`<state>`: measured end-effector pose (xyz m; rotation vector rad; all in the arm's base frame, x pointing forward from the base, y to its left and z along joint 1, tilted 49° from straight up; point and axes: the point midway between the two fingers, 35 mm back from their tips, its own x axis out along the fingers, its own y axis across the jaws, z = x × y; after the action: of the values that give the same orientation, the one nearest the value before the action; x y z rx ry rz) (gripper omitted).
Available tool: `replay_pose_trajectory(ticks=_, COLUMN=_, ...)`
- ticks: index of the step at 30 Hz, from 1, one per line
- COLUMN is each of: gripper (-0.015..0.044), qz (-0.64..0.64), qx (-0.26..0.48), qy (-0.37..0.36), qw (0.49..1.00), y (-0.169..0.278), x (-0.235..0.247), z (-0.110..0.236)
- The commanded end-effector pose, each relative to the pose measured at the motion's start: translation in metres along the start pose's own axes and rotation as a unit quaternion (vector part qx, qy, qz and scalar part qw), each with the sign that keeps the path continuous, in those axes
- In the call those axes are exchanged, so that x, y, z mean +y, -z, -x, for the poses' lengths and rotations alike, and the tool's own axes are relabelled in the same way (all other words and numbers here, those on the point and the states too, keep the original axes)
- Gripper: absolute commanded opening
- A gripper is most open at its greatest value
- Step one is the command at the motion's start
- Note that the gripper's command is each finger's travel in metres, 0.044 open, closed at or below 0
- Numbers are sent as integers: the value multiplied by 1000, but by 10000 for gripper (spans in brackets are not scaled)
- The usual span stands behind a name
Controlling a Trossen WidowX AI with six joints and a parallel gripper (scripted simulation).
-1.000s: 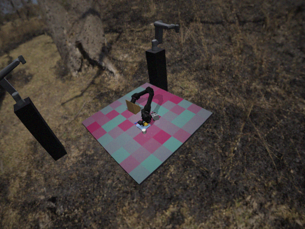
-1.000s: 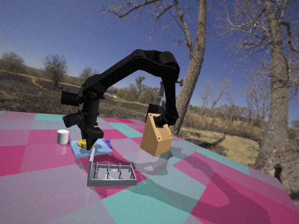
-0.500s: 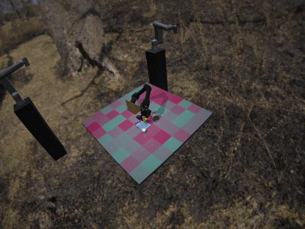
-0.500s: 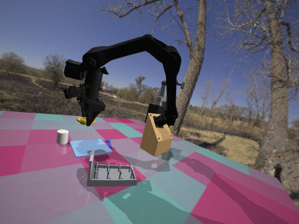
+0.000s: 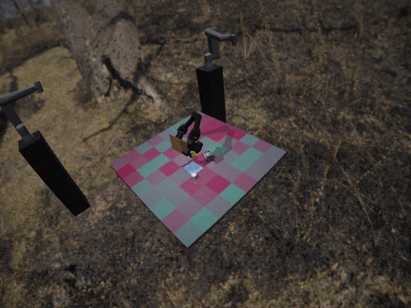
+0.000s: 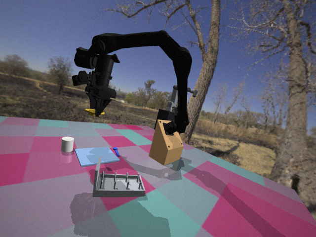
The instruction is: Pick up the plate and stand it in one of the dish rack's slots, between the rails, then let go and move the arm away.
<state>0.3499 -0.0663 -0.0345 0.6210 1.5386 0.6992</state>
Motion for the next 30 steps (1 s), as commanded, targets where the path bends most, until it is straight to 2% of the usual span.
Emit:
replay_pose_trajectory(ticks=1, gripper=0, qz=-35, qx=2, qy=2, qw=999, y=1, x=12, z=5)
replay_pose_trajectory(ticks=15, gripper=0, qz=-276, qx=1, qy=4, qw=961, y=20, x=82, z=15)
replay_pose_trajectory(ticks=30, gripper=0, qz=-515, qx=1, qy=4, qw=857, y=54, x=148, z=17)
